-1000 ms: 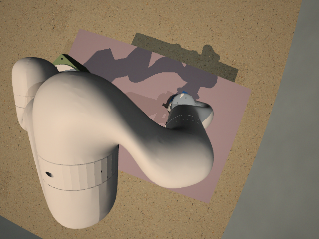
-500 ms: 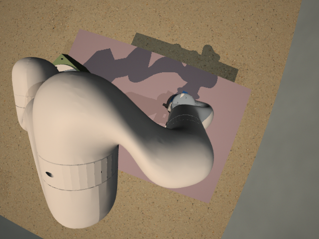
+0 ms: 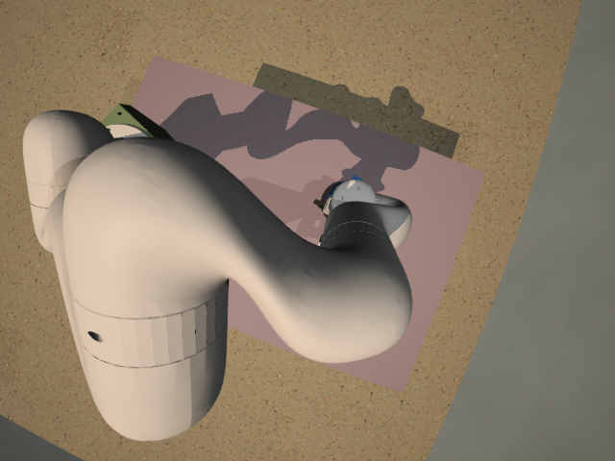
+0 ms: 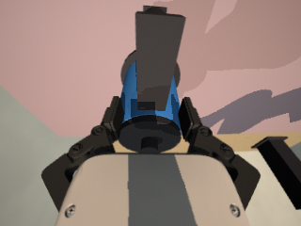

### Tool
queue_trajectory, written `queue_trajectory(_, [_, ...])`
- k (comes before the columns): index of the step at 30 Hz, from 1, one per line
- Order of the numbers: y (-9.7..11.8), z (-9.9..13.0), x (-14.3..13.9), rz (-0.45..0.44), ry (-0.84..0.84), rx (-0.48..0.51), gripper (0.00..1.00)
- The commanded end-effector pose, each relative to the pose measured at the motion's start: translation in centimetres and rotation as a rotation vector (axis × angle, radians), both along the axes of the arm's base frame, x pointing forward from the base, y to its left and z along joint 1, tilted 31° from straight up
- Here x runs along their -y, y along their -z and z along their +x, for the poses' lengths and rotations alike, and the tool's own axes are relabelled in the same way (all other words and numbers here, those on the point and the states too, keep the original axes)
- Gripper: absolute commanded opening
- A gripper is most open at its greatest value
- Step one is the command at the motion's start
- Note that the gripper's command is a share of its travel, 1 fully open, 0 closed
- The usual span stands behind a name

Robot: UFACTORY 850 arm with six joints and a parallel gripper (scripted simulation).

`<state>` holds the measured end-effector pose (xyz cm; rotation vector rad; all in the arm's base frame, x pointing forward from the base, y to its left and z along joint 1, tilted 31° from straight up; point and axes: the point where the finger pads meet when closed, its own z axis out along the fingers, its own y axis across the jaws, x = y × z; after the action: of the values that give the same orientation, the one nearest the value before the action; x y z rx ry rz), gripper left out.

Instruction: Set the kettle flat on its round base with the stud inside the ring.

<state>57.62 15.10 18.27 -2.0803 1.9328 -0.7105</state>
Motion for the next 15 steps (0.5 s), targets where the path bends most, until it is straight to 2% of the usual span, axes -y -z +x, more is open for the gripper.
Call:
queue_trajectory(1, [-0.08,0.04,-0.04,0.001,0.000,0.001,0.81])
queue_trajectory(15, [-0.40,-0.13,-0.10,0.001,0.000,0.001,0.81])
